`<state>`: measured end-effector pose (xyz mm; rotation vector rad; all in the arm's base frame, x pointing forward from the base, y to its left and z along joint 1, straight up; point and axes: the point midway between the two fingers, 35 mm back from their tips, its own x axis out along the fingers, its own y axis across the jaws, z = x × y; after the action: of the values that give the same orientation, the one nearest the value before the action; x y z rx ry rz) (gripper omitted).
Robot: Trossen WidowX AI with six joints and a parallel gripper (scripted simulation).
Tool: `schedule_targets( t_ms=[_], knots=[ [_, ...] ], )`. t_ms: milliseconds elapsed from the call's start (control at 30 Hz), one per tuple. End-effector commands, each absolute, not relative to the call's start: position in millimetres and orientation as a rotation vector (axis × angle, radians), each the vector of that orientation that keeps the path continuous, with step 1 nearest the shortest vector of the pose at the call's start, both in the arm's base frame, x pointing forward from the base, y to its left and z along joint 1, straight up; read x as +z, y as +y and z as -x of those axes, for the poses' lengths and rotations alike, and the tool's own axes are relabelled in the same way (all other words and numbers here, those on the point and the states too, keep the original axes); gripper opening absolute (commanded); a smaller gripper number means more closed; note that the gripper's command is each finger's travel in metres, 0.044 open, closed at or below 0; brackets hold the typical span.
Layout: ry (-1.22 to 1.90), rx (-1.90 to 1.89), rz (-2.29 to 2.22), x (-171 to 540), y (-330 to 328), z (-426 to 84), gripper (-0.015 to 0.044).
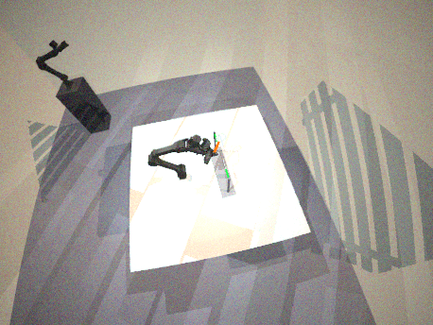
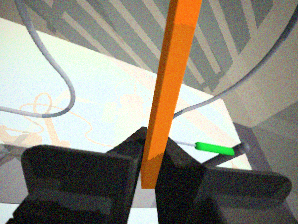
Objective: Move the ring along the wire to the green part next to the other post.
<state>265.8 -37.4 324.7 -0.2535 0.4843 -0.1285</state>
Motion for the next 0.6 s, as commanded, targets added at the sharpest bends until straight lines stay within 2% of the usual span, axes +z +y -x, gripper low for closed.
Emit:
schedule_targets(
  t_ms=[0,567],
  knots=[
    [0.476,-0.142,0.300,324.9,-39.6,-264.8,-0.0150],
    [0.446,-0.199,0.519,328.6,-49.4,-265.2,-0.0150]
  ],
)
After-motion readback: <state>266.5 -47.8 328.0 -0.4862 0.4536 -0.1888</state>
